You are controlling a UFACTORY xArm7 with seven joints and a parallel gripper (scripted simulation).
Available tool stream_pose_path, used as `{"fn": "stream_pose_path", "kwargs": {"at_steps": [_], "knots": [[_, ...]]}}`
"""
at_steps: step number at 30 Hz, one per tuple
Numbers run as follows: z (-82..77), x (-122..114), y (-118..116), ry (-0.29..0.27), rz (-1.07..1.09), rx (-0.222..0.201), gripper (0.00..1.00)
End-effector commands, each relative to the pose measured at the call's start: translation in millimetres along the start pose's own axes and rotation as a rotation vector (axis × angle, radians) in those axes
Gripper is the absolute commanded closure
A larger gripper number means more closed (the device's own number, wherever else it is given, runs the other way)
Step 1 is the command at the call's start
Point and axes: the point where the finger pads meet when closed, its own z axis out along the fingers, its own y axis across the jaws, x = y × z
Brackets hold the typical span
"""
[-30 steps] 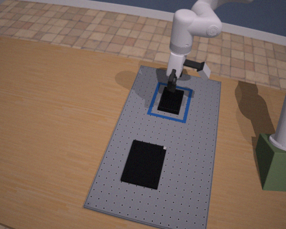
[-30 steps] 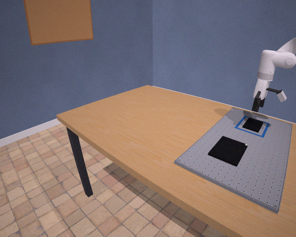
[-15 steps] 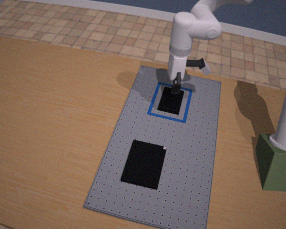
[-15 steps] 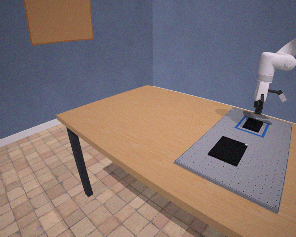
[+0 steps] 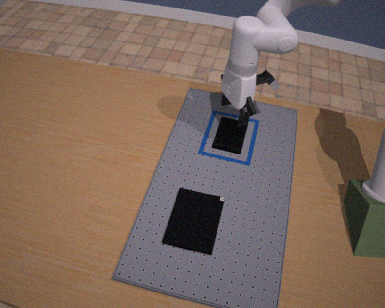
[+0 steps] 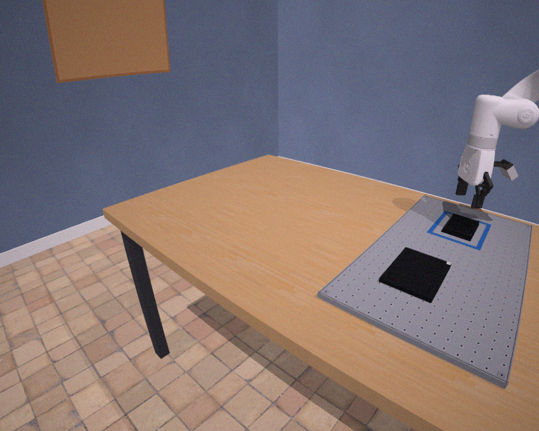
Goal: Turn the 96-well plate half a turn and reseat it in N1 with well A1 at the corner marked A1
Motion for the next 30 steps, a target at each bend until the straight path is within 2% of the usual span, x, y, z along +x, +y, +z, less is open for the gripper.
{"fn": "stream_pose_path", "kwargs": {"at_steps": [1, 25, 30], "knots": [[-1.5, -1.3, -0.8, -0.005, -0.121, -0.003, 0.00], [-1.5, -1.3, -0.8, -0.006, -0.854, -0.001, 0.00], [-1.5, -1.3, -0.8, -0.006, -0.859, -0.001, 0.00]]}}
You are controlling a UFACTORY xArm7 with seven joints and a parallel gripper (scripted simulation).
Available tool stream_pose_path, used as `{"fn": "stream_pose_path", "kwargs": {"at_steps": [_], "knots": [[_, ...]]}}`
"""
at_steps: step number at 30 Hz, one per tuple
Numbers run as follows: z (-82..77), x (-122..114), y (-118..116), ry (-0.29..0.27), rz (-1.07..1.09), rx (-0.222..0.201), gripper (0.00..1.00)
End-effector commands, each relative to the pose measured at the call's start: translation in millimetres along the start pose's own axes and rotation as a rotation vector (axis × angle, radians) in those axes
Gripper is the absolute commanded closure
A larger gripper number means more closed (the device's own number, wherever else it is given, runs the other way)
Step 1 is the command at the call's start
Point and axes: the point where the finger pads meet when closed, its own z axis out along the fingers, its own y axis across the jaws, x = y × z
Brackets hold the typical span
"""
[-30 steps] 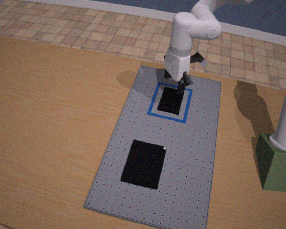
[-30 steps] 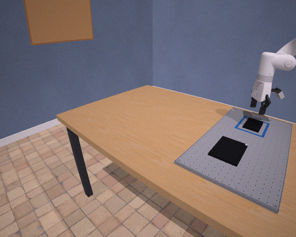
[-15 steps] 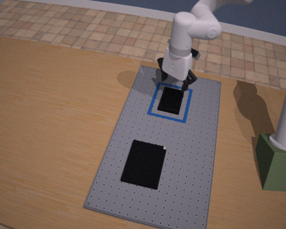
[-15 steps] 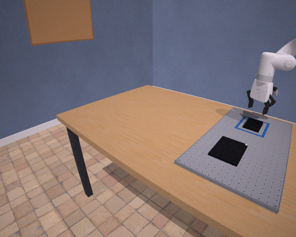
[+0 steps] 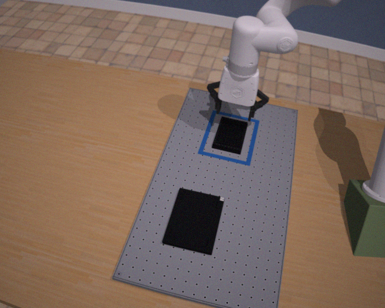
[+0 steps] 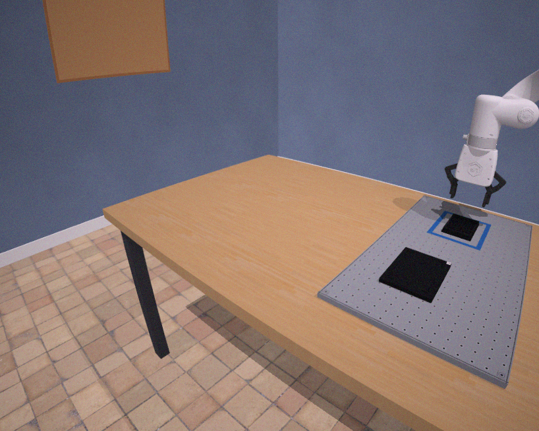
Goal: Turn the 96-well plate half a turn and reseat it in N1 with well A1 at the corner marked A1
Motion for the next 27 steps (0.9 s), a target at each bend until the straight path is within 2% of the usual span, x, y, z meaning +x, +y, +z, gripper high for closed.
{"fn": "stream_pose_path", "kwargs": {"at_steps": [1, 7, 27], "knots": [[-1.5, 0.0, -1.6, -0.003, -0.005, 0.003, 0.00], [-1.5, 0.1, -1.6, -0.003, -0.005, 0.003, 0.00], [28.5, -0.1, -1.5, -0.003, -0.005, 0.002, 0.00]]}}
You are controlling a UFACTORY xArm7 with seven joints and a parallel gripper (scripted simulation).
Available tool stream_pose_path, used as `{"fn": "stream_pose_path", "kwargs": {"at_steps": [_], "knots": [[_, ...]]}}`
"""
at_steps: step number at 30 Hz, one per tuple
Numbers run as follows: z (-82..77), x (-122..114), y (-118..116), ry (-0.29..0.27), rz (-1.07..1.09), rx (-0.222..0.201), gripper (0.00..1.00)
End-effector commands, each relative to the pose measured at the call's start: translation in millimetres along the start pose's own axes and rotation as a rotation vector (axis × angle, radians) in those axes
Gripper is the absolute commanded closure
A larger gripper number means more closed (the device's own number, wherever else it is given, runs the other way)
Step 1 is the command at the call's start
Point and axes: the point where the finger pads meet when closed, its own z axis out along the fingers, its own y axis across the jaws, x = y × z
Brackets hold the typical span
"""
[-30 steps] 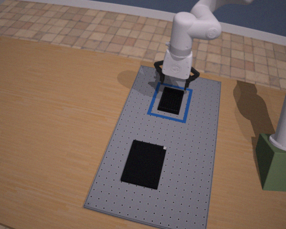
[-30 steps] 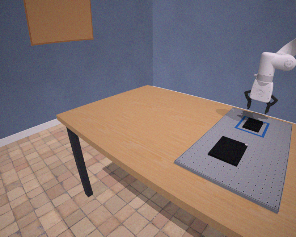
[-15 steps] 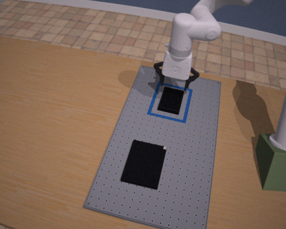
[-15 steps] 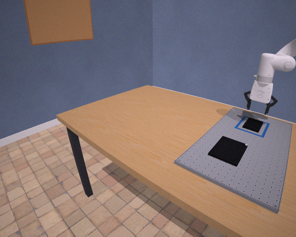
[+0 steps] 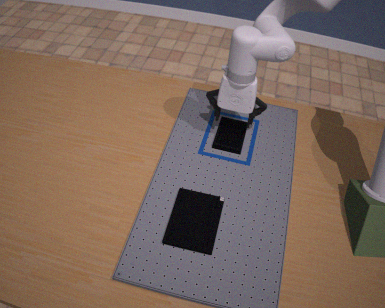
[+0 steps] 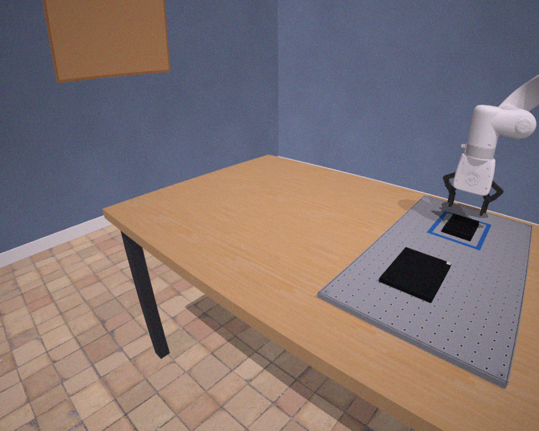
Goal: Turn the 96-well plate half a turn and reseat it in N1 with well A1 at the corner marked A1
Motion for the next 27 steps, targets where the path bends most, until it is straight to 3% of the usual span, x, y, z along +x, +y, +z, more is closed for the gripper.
{"fn": "stream_pose_path", "kwargs": {"at_steps": [1, 20, 27], "knots": [[3.4, -0.1, -1.7, 0.000, 0.000, 0.004, 0.00], [31.8, -0.1, -1.7, 0.000, 0.000, 0.004, 0.00], [32.4, -0.1, -1.7, 0.000, 0.000, 0.004, 0.00]]}}
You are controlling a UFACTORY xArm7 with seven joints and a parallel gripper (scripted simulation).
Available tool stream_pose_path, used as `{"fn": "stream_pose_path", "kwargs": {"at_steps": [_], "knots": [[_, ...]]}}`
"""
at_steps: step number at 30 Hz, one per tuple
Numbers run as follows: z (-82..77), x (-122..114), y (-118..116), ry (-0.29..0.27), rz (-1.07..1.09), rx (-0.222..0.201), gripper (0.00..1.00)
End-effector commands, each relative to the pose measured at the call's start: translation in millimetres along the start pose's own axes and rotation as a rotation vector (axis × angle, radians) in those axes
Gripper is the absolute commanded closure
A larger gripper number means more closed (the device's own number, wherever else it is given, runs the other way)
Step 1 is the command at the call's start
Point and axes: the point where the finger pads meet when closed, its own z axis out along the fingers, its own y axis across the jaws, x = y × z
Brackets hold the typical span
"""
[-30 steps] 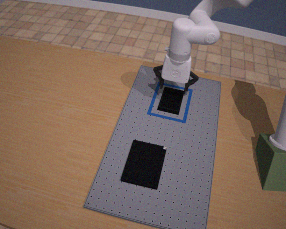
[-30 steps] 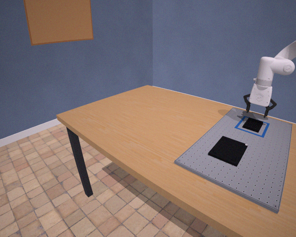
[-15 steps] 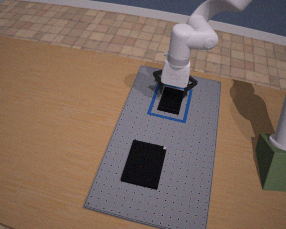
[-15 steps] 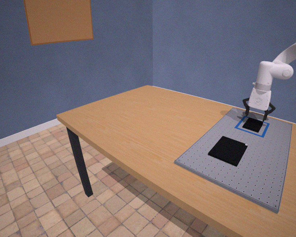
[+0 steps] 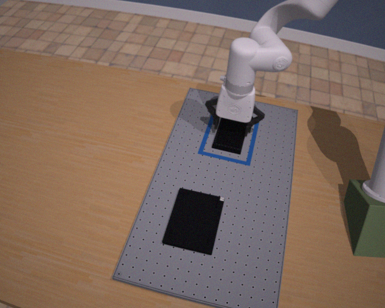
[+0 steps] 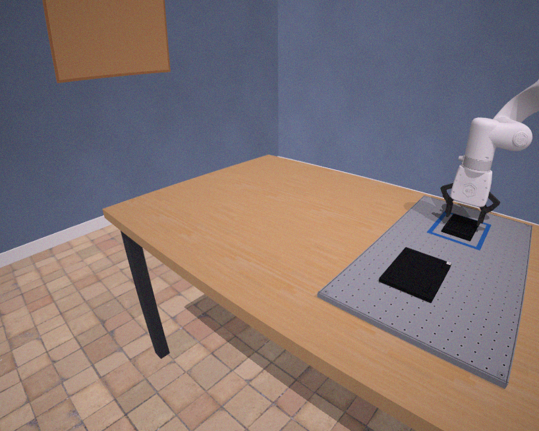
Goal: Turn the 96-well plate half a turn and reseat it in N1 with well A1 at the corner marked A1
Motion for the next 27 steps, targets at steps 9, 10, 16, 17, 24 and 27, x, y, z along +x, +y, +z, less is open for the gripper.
{"fn": "stream_pose_path", "kwargs": {"at_steps": [9, 10, 16, 17, 24, 27], "knots": [[2.2, -0.1, -1.5, 0.000, 0.000, 0.004, 0.00], [2.8, -0.1, -1.5, 0.000, 0.000, 0.004, 0.00], [5.5, -0.1, -1.5, 0.000, 0.000, 0.004, 0.00], [6.2, -0.1, -1.5, 0.000, 0.000, 0.004, 0.00], [10.8, -0.1, -1.5, 0.000, 0.000, 0.004, 0.00], [12.8, -0.1, -1.5, 0.000, 0.000, 0.004, 0.00]]}}
